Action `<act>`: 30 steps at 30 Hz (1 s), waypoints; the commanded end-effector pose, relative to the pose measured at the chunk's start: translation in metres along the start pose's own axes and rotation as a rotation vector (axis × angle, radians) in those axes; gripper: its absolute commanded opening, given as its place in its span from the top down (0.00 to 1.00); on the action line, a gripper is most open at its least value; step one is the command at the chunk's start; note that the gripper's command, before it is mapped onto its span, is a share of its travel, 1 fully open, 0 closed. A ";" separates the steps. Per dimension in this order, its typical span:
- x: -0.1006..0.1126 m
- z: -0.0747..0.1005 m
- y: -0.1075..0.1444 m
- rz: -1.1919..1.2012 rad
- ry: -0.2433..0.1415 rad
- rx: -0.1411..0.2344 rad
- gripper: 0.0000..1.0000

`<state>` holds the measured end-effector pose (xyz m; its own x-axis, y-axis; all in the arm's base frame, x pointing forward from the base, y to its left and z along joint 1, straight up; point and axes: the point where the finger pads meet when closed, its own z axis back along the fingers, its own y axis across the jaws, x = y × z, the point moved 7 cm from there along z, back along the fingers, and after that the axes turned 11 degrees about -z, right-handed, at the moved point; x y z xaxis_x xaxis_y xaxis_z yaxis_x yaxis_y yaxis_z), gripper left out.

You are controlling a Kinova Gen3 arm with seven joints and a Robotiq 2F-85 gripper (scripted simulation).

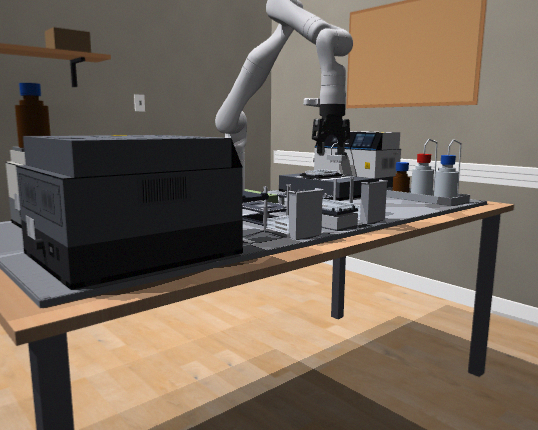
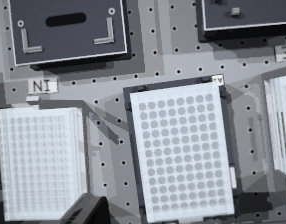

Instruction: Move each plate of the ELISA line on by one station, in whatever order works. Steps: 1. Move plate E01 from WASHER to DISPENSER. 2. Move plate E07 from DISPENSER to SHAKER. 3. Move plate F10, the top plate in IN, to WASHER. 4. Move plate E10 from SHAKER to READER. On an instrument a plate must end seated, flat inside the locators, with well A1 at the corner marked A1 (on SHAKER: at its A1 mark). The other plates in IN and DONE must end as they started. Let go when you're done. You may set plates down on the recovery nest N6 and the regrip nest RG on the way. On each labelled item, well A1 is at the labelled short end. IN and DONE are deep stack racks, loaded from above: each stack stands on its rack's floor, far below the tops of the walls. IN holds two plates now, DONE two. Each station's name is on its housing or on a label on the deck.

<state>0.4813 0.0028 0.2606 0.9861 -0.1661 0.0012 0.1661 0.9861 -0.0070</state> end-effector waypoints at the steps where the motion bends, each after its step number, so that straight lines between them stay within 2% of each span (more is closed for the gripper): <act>1: 0.000 -0.001 0.000 0.000 -0.002 0.001 0.00; 30: 0.000 -0.034 0.000 0.000 -0.002 0.001 0.00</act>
<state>0.4813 0.0025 0.2273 0.9861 -0.1663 0.0013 0.1663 0.9860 -0.0069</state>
